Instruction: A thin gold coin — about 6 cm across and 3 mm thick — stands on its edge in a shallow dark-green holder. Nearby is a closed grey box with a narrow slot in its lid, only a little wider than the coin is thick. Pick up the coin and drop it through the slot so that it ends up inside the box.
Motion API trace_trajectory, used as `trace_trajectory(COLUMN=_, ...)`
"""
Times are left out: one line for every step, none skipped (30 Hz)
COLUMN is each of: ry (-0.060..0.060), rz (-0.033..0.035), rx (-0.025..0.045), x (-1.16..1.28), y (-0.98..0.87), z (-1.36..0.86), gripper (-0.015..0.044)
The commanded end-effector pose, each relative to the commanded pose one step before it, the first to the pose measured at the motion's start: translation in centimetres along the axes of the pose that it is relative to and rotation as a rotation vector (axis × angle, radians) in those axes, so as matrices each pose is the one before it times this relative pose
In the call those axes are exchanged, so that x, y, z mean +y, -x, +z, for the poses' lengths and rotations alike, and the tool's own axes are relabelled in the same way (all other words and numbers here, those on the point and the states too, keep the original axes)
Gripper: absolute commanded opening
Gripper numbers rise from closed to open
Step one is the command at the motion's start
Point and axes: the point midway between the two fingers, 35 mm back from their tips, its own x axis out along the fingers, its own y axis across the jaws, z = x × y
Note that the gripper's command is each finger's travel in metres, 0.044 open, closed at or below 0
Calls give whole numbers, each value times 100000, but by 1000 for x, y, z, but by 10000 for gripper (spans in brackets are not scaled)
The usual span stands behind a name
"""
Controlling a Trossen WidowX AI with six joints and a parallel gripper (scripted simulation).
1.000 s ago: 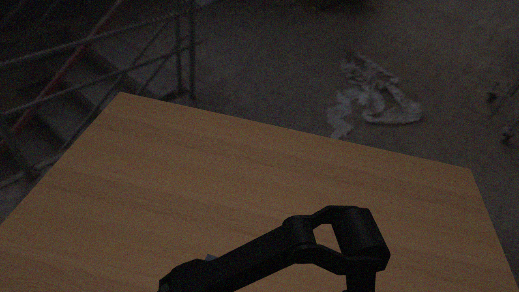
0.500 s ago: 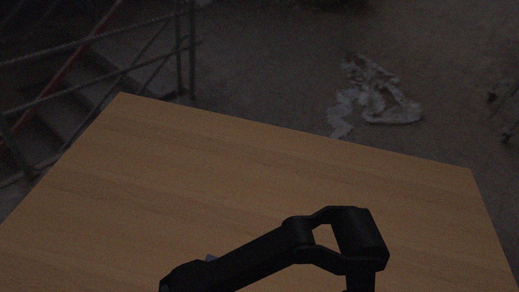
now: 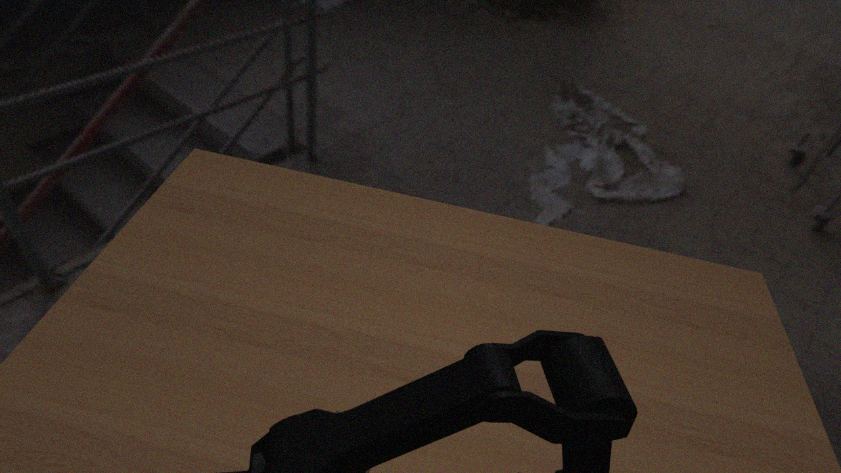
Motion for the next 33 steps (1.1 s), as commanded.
trace_trajectory(ry=-331, rz=-125, rx=-1022, x=-43, y=1376, z=139, gripper=0)
trace_trajectory(ry=-29, rz=5, rx=-11, x=-6, y=253, z=7, gripper=0)
trace_trajectory(ry=-29, rz=6, rx=-11, x=-5, y=254, z=5, gripper=0)
trace_trajectory(ry=-29, rz=6, rx=-10, x=-4, y=254, z=3, gripper=0)
trace_trajectory(ry=15, rz=-2, rx=3, x=-3, y=252, z=1, gripper=0)
trace_trajectory(ry=15, rz=-1, rx=3, x=-2, y=252, z=-1, gripper=0)
trace_trajectory(ry=15, rz=-1, rx=3, x=-1, y=253, z=-3, gripper=0)
trace_trajectory(ry=15, rz=-1, rx=4, x=0, y=253, z=-5, gripper=0)
trace_trajectory(ry=15, rz=-1, rx=4, x=1, y=254, z=-8, gripper=0)
trace_trajectory(ry=15, rz=-1, rx=4, x=2, y=254, z=-10, gripper=0)
trace_trajectory(ry=15, rz=-1, rx=4, x=3, y=254, z=-12, gripper=0)
trace_trajectory(ry=15, rz=-1, rx=5, x=4, y=254, z=-14, gripper=0)
trace_trajectory(ry=15, rz=-1, rx=5, x=5, y=255, z=-16, gripper=0)
trace_trajectory(ry=15, rz=-1, rx=5, x=6, y=255, z=-18, gripper=0)
trace_trajectory(ry=15, rz=-1, rx=5, x=7, y=255, z=-20, gripper=0)
trace_trajectory(ry=15, rz=0, rx=5, x=8, y=255, z=-22, gripper=0)
trace_trajectory(ry=15, rz=0, rx=6, x=9, y=256, z=-24, gripper=0)
trace_trajectory(ry=15, rz=0, rx=6, x=10, y=256, z=-26, gripper=0)
trace_trajectory(ry=15, rz=0, rx=6, x=11, y=256, z=-29, gripper=0)
trace_trajectory(ry=15, rz=0, rx=6, x=12, y=256, z=-31, gripper=0)
trace_trajectory(ry=15, rz=0, rx=6, x=13, y=256, z=-33, gripper=0)
trace_trajectory(ry=15, rz=0, rx=7, x=14, y=256, z=-35, gripper=0)
trace_trajectory(ry=12, rz=0, rx=6, x=12, y=208, z=-30, gripper=0)
trace_trajectory(ry=7, rz=0, rx=3, x=7, y=125, z=-19, gripper=0)
trace_trajectory(ry=2, rz=0, rx=1, x=3, y=42, z=-6, gripper=0)
trace_trajectory(ry=0, rz=0, rx=0, x=0, y=0, z=0, gripper=0)
trace_trajectory(ry=553, rz=0, rx=0, x=4, y=2, z=-2, gripper=0)
trace_trajectory(ry=1659, rz=1, rx=1, x=11, y=6, z=-6, gripper=0)
trace_trajectory(ry=2765, rz=2, rx=1, x=18, y=11, z=-9, gripper=0)
trace_trajectory(ry=3400, rz=3, rx=1, x=22, y=13, z=-11, gripper=0)
trace_trajectory(ry=3404, rz=3, rx=1, x=23, y=13, z=-10, gripper=0)
trace_trajectory(ry=3404, rz=3, rx=1, x=23, y=13, z=-9, gripper=0)
trace_trajectory(ry=3404, rz=3, rx=1, x=23, y=13, z=-9, gripper=0)
